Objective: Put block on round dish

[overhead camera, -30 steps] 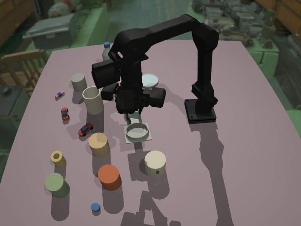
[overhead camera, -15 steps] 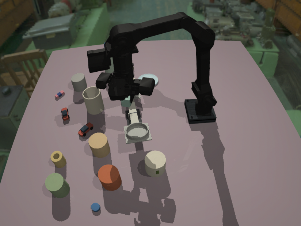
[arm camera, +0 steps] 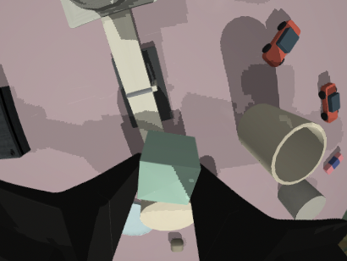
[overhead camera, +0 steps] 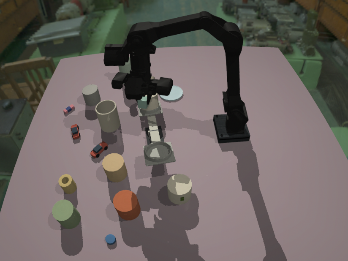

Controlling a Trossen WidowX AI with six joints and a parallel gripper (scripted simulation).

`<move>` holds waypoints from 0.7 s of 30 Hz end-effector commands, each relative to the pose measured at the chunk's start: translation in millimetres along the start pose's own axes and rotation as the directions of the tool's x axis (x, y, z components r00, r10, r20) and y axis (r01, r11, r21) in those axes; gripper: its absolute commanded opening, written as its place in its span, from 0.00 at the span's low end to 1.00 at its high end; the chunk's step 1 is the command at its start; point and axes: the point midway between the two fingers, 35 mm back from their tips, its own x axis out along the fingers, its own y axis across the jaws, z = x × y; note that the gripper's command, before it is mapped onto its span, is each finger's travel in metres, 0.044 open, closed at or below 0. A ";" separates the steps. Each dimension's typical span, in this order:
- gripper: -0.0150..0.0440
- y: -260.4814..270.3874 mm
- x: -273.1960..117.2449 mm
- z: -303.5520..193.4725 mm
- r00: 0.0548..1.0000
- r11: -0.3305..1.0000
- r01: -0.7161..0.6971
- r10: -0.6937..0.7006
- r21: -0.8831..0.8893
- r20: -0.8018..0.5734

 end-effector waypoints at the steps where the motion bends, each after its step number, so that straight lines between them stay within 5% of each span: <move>1: 0.25 -5.1 8.3 -26.3 1.000 1.000 -0.003 0.003 0.002 -0.002; 21: 0.25 4.6 37.0 -151.9 0.999 0.999 -0.018 0.019 0.041 -0.028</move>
